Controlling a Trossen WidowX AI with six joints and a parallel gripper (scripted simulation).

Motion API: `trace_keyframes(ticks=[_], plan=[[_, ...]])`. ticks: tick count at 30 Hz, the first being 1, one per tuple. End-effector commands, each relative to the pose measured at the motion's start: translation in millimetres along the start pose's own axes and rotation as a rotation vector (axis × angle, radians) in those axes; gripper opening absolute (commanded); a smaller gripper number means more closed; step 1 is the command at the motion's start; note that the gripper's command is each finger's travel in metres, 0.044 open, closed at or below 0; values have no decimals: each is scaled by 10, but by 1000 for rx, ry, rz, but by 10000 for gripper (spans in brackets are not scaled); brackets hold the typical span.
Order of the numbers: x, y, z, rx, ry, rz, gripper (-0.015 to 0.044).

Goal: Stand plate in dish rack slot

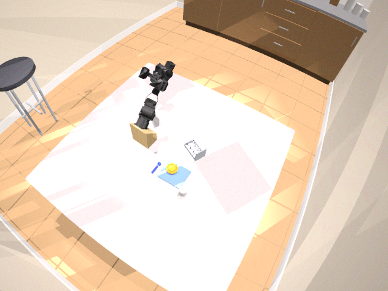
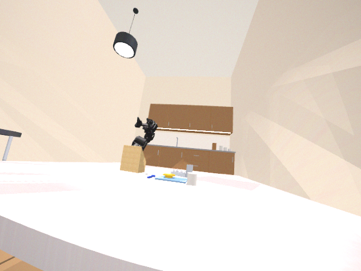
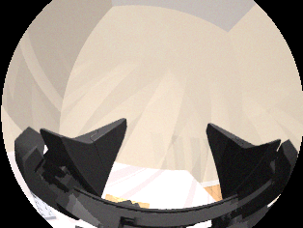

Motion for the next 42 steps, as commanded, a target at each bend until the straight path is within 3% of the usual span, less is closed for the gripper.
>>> trace_keyframes(ticks=[1,20,42], plan=[[-3,6,4,-3,3,-4,400],[-205,727,510,-351,316,-388,400],[-69,1862,946,-904,655,-752,400]])
Point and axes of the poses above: the point midway between the two fingers, 35 mm back from their tips, its own z axis out along the fingers, its own y axis across the jaws, x = y × z, the point moved 1 cm from there along -z, back along the fingers, and after that the axes turned 8 degrees about -z, right-handed, at the moved point
